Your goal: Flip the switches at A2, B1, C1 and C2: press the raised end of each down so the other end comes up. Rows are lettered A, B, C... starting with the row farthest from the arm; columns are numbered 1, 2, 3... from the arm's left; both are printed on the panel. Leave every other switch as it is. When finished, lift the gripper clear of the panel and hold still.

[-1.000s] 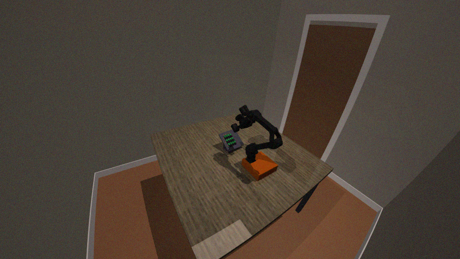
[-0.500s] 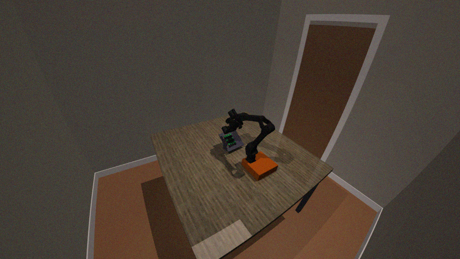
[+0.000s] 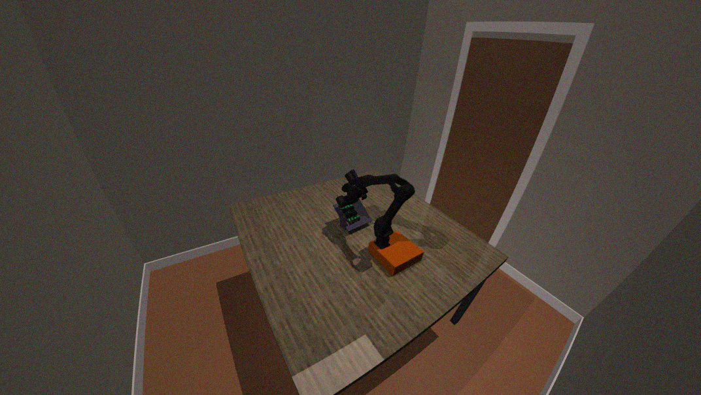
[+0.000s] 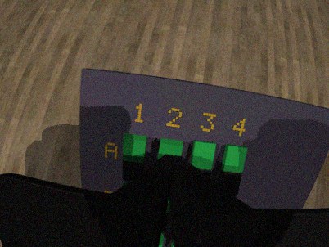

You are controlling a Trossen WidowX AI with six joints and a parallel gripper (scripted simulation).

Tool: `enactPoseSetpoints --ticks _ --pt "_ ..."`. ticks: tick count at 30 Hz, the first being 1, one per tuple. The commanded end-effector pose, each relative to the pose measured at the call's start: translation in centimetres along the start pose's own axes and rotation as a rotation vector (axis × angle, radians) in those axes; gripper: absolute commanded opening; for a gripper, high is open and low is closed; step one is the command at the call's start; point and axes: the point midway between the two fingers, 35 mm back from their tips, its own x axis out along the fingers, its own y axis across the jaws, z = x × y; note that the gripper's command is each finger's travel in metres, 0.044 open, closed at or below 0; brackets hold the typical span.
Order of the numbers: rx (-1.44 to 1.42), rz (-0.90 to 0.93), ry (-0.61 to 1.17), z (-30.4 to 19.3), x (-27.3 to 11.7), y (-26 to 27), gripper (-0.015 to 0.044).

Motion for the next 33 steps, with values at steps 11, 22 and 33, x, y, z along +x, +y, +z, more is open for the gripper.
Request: enactPoseSetpoints --ticks 11,22,33 --pt "-0.002 0.001 0.009 -0.3 1.5 0.0 0.0" --pt "-0.002 0.001 0.009 -0.3 1.5 0.0 0.0" --pt "-0.002 0.001 0.009 -0.3 1.5 0.0 0.0"
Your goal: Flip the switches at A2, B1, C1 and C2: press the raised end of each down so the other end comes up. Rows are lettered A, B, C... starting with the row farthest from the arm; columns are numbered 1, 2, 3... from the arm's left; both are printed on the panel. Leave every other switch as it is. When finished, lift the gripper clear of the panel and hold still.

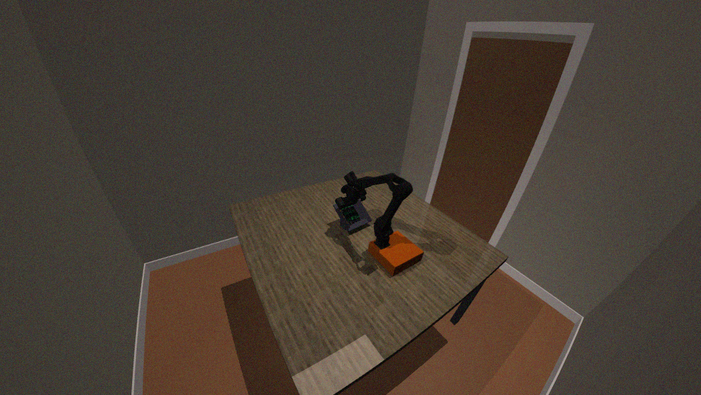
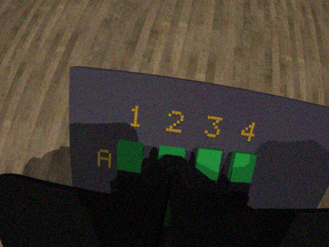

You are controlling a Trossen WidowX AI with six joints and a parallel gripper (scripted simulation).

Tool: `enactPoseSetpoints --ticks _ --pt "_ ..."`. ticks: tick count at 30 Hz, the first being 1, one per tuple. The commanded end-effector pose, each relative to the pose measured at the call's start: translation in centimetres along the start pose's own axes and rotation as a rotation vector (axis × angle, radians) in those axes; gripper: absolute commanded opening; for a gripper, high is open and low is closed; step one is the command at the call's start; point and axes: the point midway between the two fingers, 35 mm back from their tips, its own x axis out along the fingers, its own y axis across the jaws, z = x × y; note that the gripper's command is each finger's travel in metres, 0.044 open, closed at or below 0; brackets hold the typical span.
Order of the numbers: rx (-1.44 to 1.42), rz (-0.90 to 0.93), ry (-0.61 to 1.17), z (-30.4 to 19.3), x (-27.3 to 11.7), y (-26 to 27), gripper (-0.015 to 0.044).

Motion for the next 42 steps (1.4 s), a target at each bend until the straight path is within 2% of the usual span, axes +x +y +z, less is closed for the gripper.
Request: enactPoseSetpoints --ticks 1,42 --pt "-0.004 0.003 0.004 -0.16 0.08 0.03 0.0" --pt "-0.004 0.003 0.004 -0.15 0.6 0.03 0.0"
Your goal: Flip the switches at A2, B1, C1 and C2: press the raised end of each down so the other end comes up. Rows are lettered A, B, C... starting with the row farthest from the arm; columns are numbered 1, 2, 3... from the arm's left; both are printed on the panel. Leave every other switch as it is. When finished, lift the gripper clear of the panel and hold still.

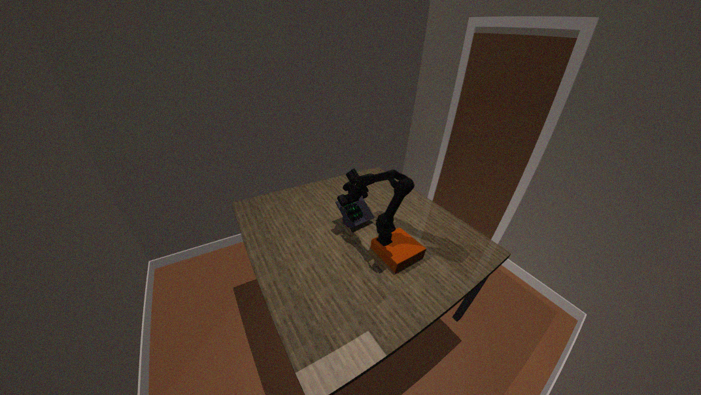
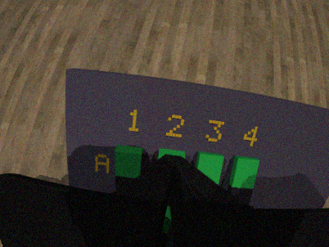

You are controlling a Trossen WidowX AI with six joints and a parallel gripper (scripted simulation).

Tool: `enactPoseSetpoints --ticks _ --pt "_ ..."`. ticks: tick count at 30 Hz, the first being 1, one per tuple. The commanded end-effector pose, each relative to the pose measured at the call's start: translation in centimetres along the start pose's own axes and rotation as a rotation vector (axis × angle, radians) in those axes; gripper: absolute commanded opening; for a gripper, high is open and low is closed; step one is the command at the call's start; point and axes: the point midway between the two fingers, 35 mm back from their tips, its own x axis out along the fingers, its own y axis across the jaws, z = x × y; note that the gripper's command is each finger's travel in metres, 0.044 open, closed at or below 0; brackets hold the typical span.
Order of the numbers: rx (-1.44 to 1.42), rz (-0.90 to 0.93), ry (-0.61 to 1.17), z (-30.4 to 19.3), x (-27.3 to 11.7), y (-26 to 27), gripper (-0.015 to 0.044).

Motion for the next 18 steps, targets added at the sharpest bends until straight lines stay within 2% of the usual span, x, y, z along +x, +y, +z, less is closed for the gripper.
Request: enactPoseSetpoints --ticks 1,12,18 --pt "-0.004 0.003 0.006 -0.2 0.2 0.0 0.0" --pt "0.0 0.0 0.001 0.0 0.0 0.0 0.0" --pt "-0.004 0.003 -0.016 -0.4 -6.1 0.0 0.0"
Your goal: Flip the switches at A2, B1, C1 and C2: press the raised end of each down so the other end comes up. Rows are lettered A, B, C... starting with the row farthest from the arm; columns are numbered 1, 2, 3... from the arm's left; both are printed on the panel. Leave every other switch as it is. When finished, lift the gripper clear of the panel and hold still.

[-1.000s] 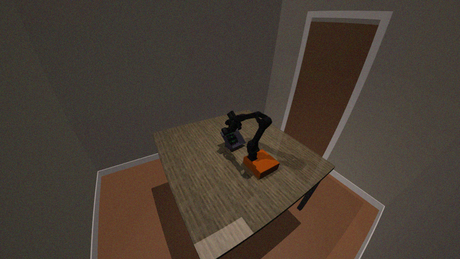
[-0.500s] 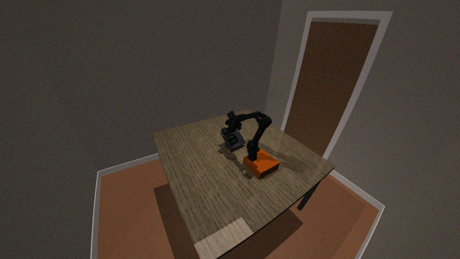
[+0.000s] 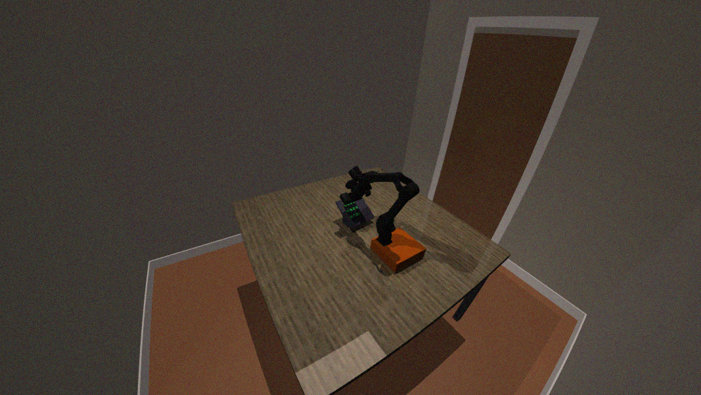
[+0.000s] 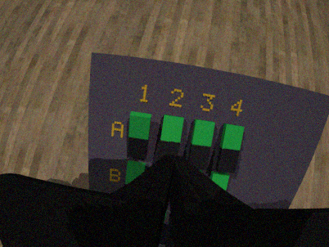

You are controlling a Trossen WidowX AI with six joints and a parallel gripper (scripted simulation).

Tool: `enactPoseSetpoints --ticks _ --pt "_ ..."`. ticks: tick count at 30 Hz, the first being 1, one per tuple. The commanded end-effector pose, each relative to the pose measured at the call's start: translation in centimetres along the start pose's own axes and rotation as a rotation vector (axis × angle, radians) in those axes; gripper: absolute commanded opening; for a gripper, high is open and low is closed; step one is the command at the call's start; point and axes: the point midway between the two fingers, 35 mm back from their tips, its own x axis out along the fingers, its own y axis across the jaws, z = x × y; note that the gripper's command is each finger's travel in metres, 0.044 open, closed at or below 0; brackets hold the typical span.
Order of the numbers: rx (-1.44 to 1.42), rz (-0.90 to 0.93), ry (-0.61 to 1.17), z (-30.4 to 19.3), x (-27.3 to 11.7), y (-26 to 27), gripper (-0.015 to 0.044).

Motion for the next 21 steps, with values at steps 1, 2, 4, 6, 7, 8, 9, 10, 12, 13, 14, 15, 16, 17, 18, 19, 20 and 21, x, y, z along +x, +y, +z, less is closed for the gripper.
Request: enactPoseSetpoints --ticks 1,2,4,6,7,8,9,10,12,13,14,15,16,17,18,19,20,21 --pt "0.003 -0.001 -0.031 0.3 -2.8 0.0 0.0" --pt "0.003 -0.001 -0.031 0.3 -2.8 0.0 0.0" --pt "0.003 -0.001 -0.031 0.1 -2.8 0.1 0.0" --pt "0.003 0.0 -0.028 -1.4 -2.9 0.8 0.0" --pt "0.004 0.001 -0.027 -2.7 -2.9 1.3 0.0" --pt "0.004 0.001 -0.026 -3.9 -2.8 1.7 0.0" --pt "0.004 0.001 -0.026 -4.9 -2.7 2.0 0.0" --pt "0.004 0.001 -0.027 -5.4 -2.7 2.2 0.0" --pt "0.004 0.001 -0.027 -5.6 -2.6 2.2 0.0" --pt "0.004 0.001 -0.027 -5.6 -2.6 2.2 0.0" --pt "0.004 0.001 -0.027 -5.6 -2.6 2.2 0.0" --pt "0.004 0.001 -0.028 -5.6 -2.4 2.2 0.0" --pt "0.004 0.002 -0.033 -5.6 -1.8 2.2 0.0" --pt "0.004 0.002 -0.04 -5.5 -0.9 2.2 0.0" --pt "0.004 0.001 -0.048 -5.6 0.1 2.2 0.0" --pt "0.004 0.001 -0.053 -5.6 0.7 2.2 0.0" --pt "0.004 0.001 -0.054 -5.6 0.9 2.2 0.0" --pt "0.004 0.001 -0.054 -5.6 0.9 2.2 0.0"
